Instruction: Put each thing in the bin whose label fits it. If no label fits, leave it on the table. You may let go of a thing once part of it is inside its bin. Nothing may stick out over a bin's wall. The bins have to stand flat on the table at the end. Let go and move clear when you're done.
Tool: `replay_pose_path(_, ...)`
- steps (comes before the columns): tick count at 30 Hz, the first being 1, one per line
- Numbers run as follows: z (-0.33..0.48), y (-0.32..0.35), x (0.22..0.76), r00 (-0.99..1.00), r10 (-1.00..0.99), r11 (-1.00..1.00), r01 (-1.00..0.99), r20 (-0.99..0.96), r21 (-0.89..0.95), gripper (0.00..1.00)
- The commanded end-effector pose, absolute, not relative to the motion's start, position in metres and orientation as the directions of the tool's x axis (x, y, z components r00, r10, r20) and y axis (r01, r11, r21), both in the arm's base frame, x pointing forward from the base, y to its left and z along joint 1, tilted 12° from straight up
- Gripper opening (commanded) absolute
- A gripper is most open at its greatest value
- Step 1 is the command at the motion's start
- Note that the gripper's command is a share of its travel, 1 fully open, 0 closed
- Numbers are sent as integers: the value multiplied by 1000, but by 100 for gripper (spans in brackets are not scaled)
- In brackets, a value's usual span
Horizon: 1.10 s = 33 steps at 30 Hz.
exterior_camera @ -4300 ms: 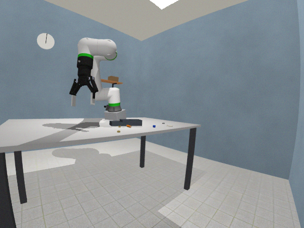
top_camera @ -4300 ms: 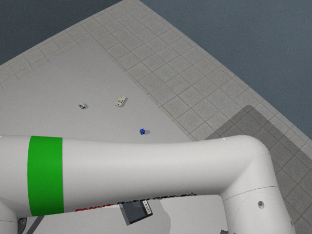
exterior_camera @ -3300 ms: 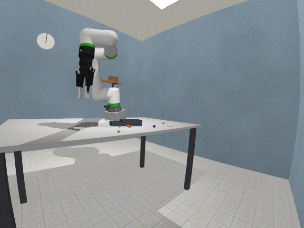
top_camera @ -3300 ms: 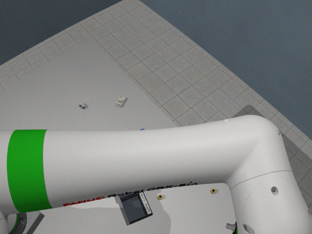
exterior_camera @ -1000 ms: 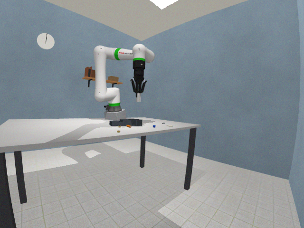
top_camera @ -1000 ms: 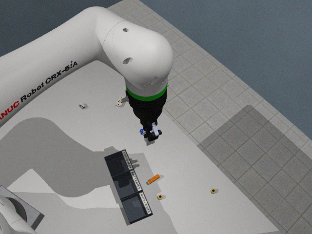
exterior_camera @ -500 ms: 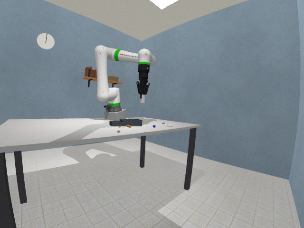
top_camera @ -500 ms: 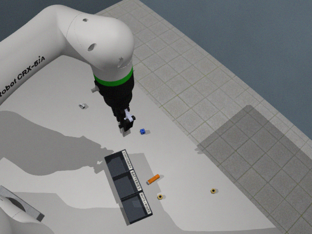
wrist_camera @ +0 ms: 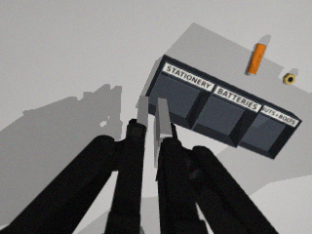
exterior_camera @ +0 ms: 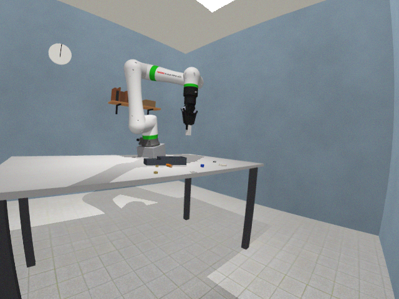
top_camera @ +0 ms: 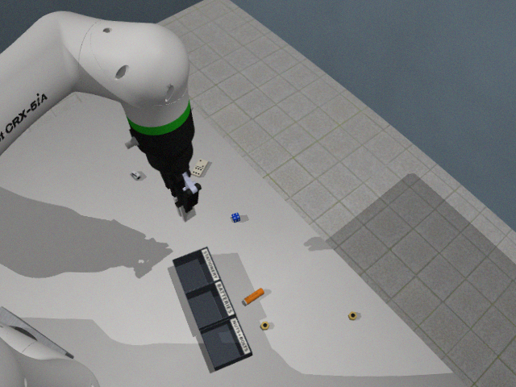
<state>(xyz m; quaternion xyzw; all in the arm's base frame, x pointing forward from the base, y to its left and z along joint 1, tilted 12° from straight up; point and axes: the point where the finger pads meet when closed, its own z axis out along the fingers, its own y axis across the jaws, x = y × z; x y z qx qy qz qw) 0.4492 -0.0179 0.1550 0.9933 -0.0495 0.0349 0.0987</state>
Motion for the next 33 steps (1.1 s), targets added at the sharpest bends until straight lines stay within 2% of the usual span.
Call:
replay_pose_path(1, 153, -25, 446, 986, -140, -970, -155, 89, 188, 15)
replay_pose_path(12, 130, -91, 418, 869, -472, -859, -492, 150, 145, 15)
replay_pose_path(33, 81, -229, 358, 869, -472, -859, -492, 150, 145, 15)
